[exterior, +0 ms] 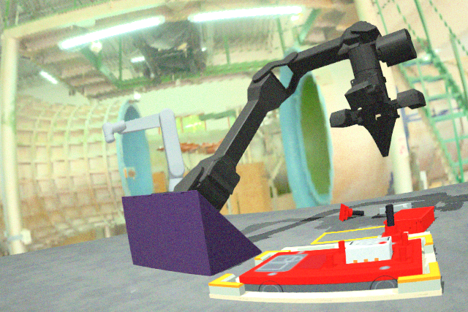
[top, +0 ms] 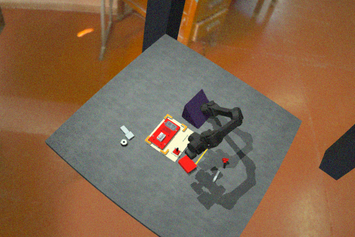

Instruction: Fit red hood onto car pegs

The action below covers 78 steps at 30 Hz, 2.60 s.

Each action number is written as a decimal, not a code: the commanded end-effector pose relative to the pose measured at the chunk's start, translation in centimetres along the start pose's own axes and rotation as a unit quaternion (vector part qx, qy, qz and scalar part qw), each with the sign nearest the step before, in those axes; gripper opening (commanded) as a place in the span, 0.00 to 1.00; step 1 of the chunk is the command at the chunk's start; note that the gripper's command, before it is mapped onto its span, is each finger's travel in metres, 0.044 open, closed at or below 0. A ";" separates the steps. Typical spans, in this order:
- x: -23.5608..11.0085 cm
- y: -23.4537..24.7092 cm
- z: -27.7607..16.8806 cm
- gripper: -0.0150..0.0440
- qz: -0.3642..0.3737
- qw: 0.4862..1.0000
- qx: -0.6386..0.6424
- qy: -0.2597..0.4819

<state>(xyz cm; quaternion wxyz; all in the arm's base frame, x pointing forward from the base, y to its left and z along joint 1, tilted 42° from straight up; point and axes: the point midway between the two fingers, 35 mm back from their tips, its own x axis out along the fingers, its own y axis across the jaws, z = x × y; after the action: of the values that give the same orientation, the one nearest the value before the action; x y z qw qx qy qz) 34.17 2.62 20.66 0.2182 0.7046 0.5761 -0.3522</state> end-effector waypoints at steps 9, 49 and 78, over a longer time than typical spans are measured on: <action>0.1 0.0 0.0 0.25 -0.001 1.000 0.002 0.000; 3.8 3.0 0.6 1.00 -0.004 0.458 -0.889 0.005; 5.1 3.9 0.4 1.00 -0.001 0.000 -1.000 0.008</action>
<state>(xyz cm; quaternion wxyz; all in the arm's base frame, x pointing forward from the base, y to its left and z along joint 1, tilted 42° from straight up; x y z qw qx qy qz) 37.52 4.22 17.55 0.7343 -0.0855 0.4526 0.4987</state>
